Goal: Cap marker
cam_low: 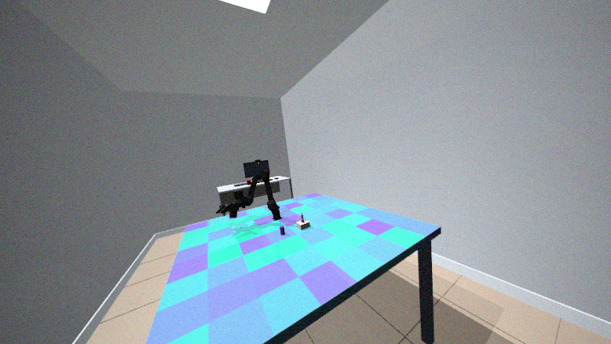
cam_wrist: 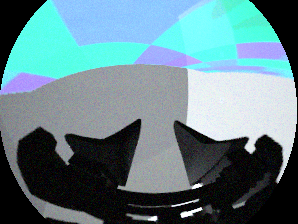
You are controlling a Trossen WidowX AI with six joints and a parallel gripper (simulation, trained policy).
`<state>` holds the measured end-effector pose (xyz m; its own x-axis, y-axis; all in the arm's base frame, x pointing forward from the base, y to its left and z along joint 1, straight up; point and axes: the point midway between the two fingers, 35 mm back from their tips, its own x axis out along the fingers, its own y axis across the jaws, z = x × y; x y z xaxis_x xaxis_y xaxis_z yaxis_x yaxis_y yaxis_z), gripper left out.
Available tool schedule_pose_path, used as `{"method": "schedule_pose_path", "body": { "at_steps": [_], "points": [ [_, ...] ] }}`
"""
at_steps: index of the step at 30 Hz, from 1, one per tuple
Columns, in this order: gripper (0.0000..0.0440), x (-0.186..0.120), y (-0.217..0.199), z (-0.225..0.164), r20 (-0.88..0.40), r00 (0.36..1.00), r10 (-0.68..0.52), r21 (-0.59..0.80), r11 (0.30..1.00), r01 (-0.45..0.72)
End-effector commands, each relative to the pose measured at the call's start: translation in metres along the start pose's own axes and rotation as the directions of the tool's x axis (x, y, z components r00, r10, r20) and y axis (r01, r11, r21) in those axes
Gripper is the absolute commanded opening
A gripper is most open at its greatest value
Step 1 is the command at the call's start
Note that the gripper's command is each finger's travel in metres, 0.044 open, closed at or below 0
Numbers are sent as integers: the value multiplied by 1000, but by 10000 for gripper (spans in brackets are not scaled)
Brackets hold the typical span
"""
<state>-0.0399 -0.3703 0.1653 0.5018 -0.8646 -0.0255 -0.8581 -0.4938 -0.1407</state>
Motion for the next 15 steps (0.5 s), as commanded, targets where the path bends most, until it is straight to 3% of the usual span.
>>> {"method": "schedule_pose_path", "body": {
  "at_steps": [1, 15],
  "points": [
    [235, 6, 4, -5, 9, 1000, 6, -7, 1000, -6],
    [268, 30, 11, -11, 84, 996, 14, 24, 1000, -16]
  ]
}}
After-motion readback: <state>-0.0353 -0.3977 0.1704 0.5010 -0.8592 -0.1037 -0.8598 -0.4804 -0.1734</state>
